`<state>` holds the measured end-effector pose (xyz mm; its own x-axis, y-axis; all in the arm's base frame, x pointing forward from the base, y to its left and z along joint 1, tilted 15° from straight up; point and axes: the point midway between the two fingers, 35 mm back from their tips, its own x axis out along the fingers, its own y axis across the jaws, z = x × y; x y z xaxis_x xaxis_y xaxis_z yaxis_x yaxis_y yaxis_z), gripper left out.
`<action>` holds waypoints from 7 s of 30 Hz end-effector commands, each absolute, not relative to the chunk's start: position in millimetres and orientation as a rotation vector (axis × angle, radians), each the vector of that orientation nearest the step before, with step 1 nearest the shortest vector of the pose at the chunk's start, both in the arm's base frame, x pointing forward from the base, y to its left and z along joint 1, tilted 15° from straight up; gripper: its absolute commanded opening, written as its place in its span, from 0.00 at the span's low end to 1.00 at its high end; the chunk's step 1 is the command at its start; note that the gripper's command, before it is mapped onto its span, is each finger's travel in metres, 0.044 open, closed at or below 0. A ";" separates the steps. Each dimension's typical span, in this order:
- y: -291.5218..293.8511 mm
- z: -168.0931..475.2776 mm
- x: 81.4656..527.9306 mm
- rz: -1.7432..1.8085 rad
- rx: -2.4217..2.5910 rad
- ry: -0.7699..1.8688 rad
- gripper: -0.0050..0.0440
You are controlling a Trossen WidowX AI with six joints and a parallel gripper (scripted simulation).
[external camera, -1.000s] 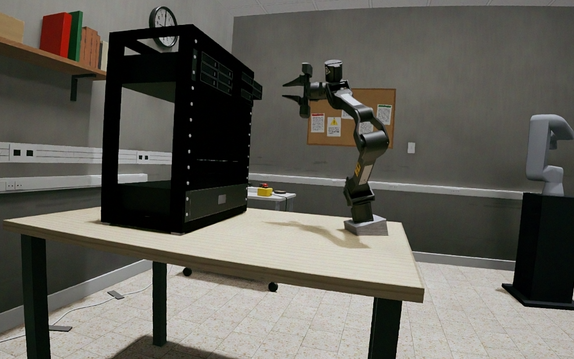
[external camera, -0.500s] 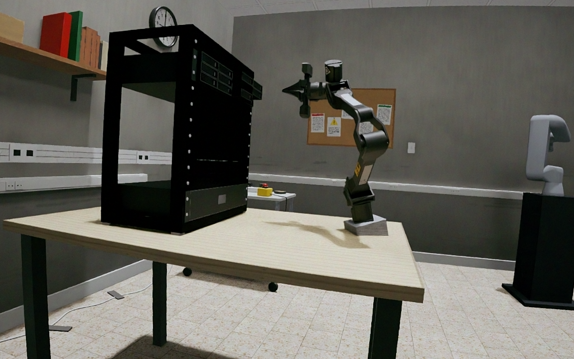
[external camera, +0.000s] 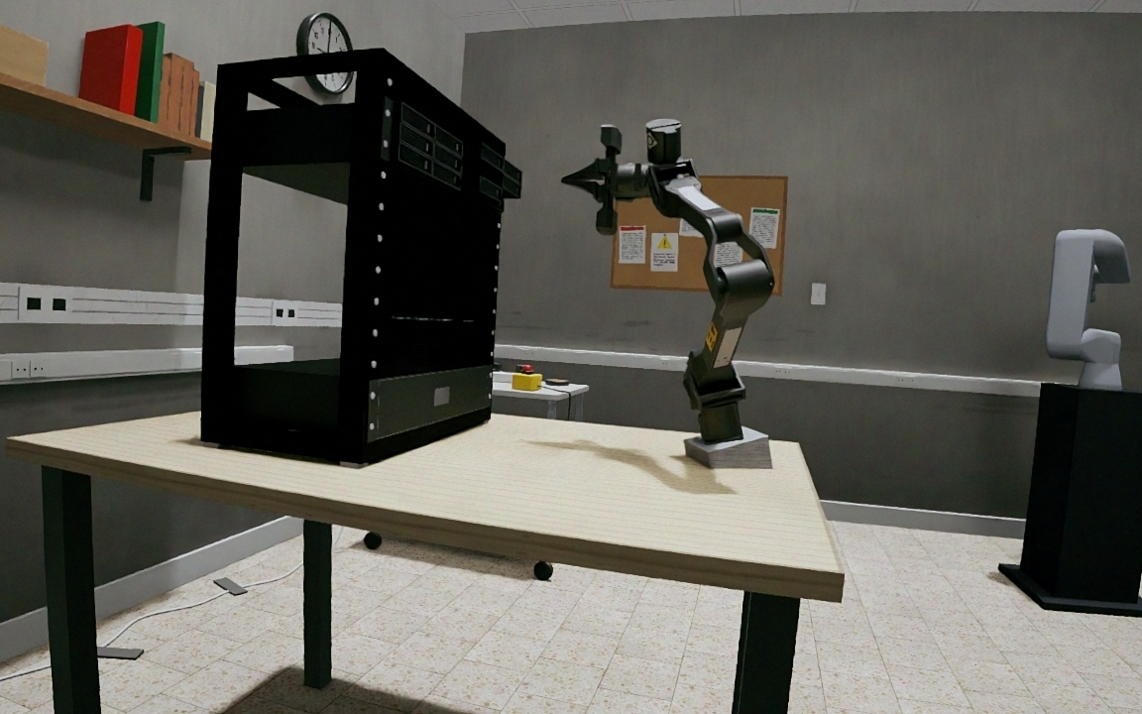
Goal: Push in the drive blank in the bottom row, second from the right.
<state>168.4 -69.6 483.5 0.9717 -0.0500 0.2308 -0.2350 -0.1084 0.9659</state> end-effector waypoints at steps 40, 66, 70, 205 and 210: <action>-54.9 484.0 197.2 0.160 1.673 -0.219 0.00; -37.5 483.4 235.7 0.160 1.673 -0.219 0.00; -35.2 483.3 240.7 0.160 1.673 -0.219 0.00; -35.3 509.1 309.6 0.160 1.673 -0.219 0.00; -35.3 509.1 309.6 0.160 1.673 -0.219 0.00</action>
<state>311.6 -36.9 498.1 0.9770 -0.0540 0.2065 -0.2114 -0.1118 0.9710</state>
